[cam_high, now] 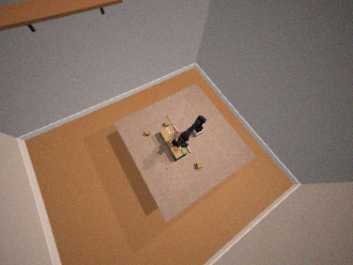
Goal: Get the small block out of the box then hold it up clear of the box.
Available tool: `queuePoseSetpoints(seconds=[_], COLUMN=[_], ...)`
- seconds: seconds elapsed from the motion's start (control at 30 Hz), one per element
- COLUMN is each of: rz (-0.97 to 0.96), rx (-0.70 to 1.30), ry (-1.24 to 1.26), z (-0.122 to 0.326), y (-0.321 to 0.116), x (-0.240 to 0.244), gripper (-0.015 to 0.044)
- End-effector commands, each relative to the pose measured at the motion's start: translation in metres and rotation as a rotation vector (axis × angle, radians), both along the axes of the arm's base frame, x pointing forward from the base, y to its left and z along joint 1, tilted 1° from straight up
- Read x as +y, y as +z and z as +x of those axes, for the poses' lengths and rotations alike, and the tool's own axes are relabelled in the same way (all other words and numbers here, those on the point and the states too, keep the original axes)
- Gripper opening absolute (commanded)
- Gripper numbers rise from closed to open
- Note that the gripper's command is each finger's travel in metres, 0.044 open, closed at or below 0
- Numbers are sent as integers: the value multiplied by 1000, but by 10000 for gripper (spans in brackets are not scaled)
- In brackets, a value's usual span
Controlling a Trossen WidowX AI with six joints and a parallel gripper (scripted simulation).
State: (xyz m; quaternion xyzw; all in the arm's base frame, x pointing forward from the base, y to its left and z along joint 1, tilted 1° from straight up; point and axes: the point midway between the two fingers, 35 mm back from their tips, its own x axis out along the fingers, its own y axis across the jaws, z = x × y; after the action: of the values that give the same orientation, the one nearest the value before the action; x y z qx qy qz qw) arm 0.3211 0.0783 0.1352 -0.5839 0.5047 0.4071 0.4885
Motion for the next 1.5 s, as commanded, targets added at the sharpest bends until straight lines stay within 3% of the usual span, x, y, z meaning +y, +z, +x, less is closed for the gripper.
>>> queuePoseSetpoints(seconds=[0.0, 1.47], rz=[-153, -154], rx=[139, 139], ry=[67, 67], z=[-25, -25], y=[-10, -65], x=[-22, -24], gripper=[400, 400])
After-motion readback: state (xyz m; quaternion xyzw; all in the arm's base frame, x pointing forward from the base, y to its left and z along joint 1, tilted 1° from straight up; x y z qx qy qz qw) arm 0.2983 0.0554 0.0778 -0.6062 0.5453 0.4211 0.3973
